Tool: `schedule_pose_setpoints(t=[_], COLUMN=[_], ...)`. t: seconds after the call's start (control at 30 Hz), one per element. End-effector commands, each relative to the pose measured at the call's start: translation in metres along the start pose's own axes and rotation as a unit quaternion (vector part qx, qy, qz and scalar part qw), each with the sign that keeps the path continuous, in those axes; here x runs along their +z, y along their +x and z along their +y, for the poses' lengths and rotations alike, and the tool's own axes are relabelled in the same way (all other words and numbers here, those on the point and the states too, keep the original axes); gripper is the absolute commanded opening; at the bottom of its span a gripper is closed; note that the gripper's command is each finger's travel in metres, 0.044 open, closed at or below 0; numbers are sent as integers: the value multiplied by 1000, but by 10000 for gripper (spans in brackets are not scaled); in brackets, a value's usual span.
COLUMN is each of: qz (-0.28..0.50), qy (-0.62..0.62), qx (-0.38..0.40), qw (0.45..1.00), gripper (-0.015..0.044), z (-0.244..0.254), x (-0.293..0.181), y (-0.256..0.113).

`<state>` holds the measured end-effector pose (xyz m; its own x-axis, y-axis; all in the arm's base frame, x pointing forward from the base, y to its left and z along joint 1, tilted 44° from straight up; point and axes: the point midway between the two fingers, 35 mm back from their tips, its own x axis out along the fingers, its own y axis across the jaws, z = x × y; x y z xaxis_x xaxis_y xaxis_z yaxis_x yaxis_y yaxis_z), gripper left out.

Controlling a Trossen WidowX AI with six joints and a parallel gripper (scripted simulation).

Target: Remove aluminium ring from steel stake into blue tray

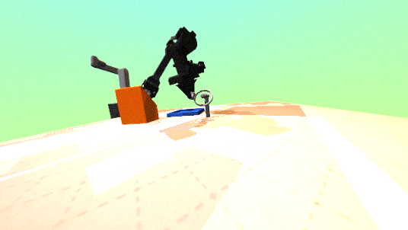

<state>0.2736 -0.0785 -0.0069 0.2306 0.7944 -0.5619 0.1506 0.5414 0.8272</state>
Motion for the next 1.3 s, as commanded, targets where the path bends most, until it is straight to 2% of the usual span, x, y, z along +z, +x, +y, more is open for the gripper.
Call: schedule_pose_setpoints(t=[0.0,1.27], qz=[-2,-2], qy=[-3,-3], qx=[-3,-3], qw=[1000,1000], gripper=[0,0], z=[-3,-22], x=[3,5], y=[-4,-12])
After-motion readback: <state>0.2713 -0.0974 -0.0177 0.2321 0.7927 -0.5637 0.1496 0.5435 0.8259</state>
